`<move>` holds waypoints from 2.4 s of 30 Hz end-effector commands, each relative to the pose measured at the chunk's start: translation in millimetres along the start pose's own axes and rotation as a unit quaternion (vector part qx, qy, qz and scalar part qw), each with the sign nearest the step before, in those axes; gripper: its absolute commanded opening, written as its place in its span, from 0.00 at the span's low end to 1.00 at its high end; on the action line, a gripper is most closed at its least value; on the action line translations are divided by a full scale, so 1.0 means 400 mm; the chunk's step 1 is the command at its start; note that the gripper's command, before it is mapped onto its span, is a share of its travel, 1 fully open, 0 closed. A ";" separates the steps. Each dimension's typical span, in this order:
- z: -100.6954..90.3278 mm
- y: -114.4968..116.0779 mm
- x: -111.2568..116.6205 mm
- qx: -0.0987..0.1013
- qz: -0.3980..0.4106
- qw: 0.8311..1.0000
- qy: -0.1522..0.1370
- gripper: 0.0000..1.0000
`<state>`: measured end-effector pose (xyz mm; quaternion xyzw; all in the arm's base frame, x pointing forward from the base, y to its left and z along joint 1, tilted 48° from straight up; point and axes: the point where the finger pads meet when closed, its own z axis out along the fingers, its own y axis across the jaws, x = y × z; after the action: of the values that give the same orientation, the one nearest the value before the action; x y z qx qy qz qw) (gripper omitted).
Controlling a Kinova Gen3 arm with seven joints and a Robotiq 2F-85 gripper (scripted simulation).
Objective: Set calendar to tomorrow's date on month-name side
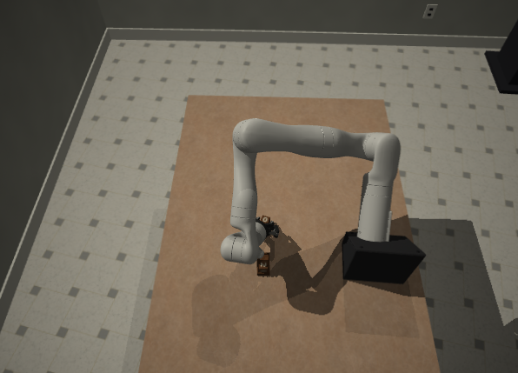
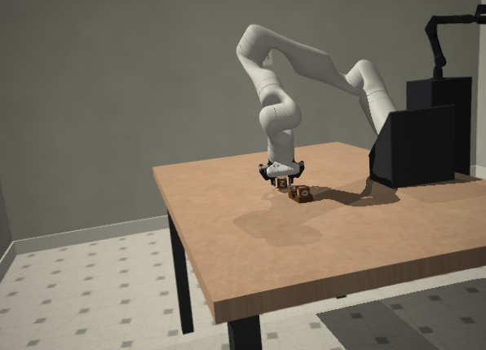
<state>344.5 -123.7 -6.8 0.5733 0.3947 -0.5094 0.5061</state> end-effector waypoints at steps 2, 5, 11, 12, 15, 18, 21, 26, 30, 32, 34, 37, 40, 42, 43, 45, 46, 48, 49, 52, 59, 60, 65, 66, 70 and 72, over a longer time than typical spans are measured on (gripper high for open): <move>-0.002 0.001 -0.001 0.000 0.000 1.000 0.000 0.46; -0.002 0.001 -0.001 0.000 0.000 1.000 0.000 0.46; -0.002 0.001 -0.001 0.000 0.000 1.000 0.000 0.46; -0.002 0.001 -0.001 0.000 0.000 1.000 0.000 0.46; -0.002 0.001 -0.001 0.000 0.000 1.000 0.000 0.46; -0.002 0.001 -0.001 0.000 0.000 1.000 0.000 0.46; -0.002 0.001 -0.001 0.000 0.000 1.000 0.000 0.46; -0.002 0.001 -0.001 0.000 0.000 1.000 0.000 0.26; -0.002 0.001 -0.001 0.000 0.000 1.000 0.000 0.26; -0.002 0.001 -0.001 0.000 0.000 1.000 0.000 0.26; -0.002 0.001 -0.001 0.000 0.000 1.000 0.000 0.26; -0.002 0.001 -0.001 0.000 0.000 1.000 0.000 0.26; -0.002 0.001 -0.001 0.000 0.000 1.000 0.000 0.26; -0.002 0.001 -0.001 0.000 0.000 1.000 0.000 0.26; -0.002 0.001 -0.001 0.000 0.000 1.000 0.000 0.26; -0.002 0.001 -0.001 0.000 0.000 1.000 0.000 0.26; -0.002 0.001 -0.001 0.000 0.000 1.000 0.000 0.26; -0.002 0.001 -0.001 0.000 0.000 1.000 0.000 0.26; -0.002 0.001 -0.001 0.000 0.000 1.000 0.000 0.26; -0.002 0.001 -0.001 0.000 0.000 1.000 0.000 0.26; -0.002 0.001 -0.001 0.000 0.000 1.000 0.000 0.26; -0.003 0.001 -0.002 0.000 0.000 1.000 0.000 0.26; -0.017 0.001 -0.016 0.000 0.000 1.000 0.000 0.26; -0.022 0.001 -0.021 0.000 0.000 1.000 0.000 0.26; -0.049 0.001 -0.048 0.000 0.000 1.000 0.000 0.26; -0.049 0.001 -0.048 0.000 0.000 1.000 0.000 0.26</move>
<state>342.2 -107.1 8.6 0.5717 0.3940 -0.5135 0.5043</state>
